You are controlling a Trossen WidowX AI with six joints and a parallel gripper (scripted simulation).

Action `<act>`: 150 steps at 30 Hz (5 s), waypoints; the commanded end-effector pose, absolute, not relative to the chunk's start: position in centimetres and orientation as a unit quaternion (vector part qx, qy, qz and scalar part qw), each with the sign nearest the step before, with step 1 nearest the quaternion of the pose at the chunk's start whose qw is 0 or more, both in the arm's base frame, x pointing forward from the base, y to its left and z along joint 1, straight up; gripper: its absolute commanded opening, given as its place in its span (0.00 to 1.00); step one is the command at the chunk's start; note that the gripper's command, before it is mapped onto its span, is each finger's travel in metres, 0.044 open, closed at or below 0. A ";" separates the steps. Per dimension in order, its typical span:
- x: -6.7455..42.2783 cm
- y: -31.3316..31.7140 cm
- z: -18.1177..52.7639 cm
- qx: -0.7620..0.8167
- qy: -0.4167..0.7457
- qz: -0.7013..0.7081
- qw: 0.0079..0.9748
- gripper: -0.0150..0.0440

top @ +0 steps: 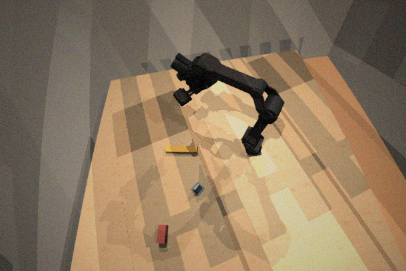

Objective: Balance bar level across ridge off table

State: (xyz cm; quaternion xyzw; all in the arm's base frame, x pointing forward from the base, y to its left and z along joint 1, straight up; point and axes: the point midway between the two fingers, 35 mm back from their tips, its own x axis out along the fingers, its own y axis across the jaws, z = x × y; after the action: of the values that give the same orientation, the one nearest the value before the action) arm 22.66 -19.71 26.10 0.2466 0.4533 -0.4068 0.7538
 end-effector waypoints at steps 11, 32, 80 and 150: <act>28.3 -14.5 20.5 0.170 0.567 -0.257 0.764 0.79; 32.2 -4.6 12.0 0.056 0.694 -0.057 0.715 0.79; 32.4 -4.7 4.9 0.056 0.694 -0.057 0.715 0.79; 31.8 0.7 14.4 0.110 0.688 -0.107 0.709 0.25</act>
State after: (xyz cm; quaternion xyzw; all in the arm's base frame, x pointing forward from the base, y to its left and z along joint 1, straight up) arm 32.01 -0.45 14.07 0.0959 0.6932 -0.0956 0.7079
